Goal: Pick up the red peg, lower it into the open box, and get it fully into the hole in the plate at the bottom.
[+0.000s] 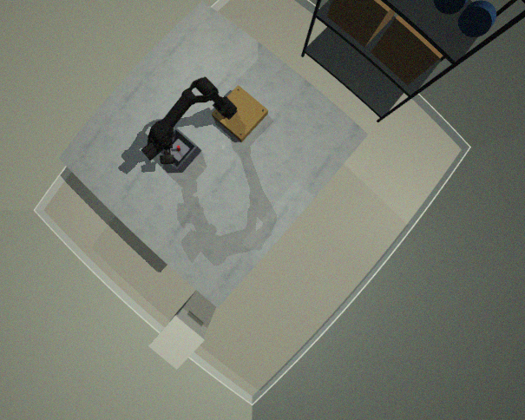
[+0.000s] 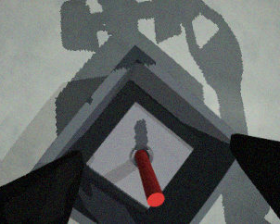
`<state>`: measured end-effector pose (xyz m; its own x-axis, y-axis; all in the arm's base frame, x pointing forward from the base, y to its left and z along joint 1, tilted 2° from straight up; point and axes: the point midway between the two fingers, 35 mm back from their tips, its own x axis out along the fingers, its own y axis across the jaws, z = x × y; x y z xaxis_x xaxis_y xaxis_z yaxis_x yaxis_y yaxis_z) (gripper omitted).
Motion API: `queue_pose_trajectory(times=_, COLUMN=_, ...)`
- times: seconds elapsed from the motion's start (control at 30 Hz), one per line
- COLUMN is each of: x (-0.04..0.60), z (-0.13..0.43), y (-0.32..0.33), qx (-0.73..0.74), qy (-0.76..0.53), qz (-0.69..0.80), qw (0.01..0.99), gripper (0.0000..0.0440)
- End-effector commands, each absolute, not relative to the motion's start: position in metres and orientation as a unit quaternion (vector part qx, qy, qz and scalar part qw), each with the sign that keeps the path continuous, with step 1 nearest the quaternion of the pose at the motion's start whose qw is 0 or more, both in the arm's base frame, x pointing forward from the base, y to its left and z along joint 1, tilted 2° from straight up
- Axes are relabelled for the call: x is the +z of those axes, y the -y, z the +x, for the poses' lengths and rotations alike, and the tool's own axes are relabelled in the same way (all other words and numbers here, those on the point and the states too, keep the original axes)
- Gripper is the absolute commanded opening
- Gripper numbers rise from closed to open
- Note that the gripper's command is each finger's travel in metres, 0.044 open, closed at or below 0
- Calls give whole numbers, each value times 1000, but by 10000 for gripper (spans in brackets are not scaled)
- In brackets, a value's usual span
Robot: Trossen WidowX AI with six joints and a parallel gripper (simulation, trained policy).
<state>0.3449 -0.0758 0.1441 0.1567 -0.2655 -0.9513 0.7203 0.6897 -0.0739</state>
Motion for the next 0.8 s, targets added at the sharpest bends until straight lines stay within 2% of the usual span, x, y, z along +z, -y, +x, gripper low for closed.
queue_pose_trajectory(times=0.0, x=143, z=342, y=75, qx=-339, qy=-558, qz=202, qw=730, gripper=440)
queue_pose_trajectory(times=0.77, x=141, z=337, y=68, qx=-333, qy=-567, qz=189, qw=729, gripper=440)
